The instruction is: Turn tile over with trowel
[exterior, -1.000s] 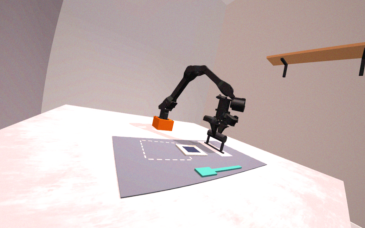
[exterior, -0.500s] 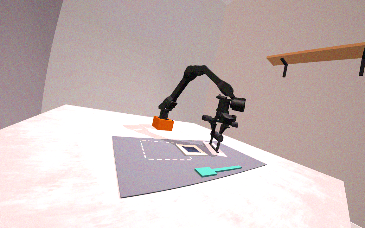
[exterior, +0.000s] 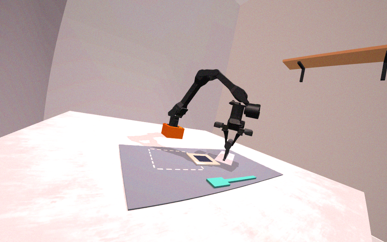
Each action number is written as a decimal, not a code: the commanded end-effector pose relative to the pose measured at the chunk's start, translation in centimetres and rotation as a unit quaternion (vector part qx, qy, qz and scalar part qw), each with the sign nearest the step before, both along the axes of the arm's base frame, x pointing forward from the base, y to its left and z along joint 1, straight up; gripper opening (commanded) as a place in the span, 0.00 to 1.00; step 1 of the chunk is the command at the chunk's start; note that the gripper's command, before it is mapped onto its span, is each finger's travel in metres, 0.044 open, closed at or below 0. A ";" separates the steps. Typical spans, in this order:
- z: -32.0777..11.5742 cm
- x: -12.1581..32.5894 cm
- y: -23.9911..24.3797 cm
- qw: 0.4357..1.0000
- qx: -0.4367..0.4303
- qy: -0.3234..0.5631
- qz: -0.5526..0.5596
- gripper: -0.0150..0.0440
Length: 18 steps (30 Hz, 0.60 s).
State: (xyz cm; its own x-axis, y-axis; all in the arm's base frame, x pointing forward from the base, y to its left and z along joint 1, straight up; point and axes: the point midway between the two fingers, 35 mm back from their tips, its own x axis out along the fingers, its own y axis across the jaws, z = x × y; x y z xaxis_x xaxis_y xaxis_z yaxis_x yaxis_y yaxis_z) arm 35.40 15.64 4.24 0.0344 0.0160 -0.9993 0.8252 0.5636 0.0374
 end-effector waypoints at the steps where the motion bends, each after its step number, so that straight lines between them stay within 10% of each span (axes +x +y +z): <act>1: 0.0 0.0 0.0 0.998 0.003 0.000 -0.058 0.47; 9: 0.0 0.0 0.0 0.995 0.004 0.001 -0.096 0.47; 18: 0.0 0.0 0.0 0.995 0.004 0.001 -0.096 0.71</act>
State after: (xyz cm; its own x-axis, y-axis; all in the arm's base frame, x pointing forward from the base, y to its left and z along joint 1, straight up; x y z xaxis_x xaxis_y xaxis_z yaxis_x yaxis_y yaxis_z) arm 35.42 15.65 4.22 0.0350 0.0162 -0.9993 0.9158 0.3998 0.0386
